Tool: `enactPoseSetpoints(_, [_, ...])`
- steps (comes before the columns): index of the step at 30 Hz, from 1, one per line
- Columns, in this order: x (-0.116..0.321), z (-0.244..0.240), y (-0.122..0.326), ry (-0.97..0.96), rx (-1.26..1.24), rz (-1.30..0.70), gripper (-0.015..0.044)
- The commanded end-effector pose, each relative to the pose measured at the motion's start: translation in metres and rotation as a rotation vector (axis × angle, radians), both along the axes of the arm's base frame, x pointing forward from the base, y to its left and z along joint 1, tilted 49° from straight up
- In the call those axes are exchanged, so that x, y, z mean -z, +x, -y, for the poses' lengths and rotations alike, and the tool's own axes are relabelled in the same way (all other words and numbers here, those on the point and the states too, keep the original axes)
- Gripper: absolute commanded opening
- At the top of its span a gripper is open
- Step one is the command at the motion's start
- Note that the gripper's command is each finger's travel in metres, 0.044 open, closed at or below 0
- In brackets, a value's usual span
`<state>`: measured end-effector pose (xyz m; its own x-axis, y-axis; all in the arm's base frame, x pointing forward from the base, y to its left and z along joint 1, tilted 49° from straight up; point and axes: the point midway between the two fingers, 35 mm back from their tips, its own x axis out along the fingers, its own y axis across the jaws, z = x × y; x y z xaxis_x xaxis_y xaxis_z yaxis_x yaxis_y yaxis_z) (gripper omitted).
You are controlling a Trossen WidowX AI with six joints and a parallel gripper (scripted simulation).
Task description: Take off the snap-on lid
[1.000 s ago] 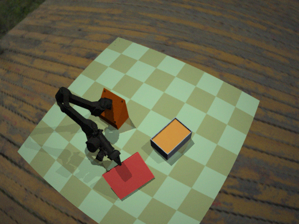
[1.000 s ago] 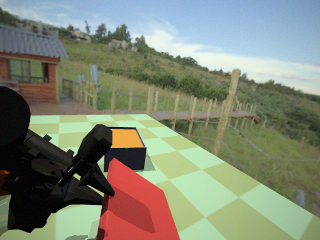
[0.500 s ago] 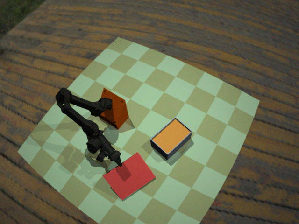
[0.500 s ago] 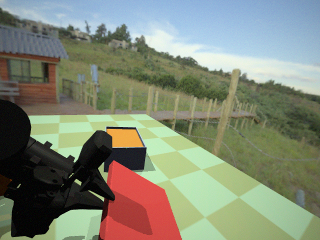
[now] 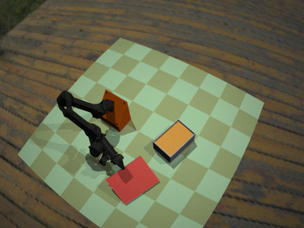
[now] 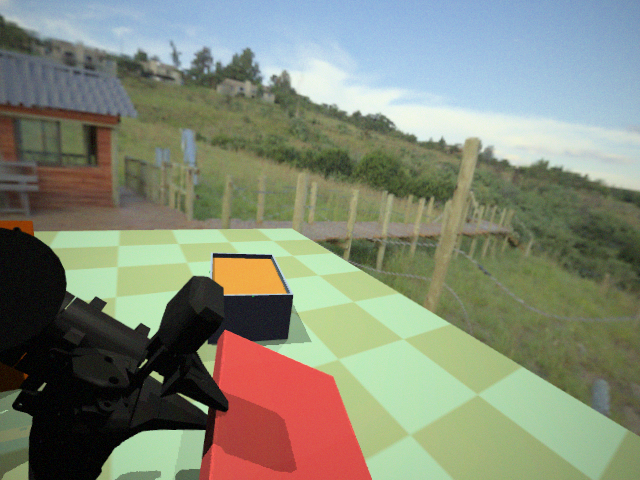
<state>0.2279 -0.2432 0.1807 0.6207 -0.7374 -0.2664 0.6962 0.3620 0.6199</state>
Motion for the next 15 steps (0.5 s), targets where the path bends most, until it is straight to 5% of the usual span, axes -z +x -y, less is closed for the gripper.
enactPoseSetpoints(1, [0.0120, 0.0038, -0.0040, 0.014, 0.012, -0.029, 0.0000])
enactPoseSetpoints(15, [0.0194, 0.0120, -0.0059, 0.013, 0.012, -0.030, 0.0000])
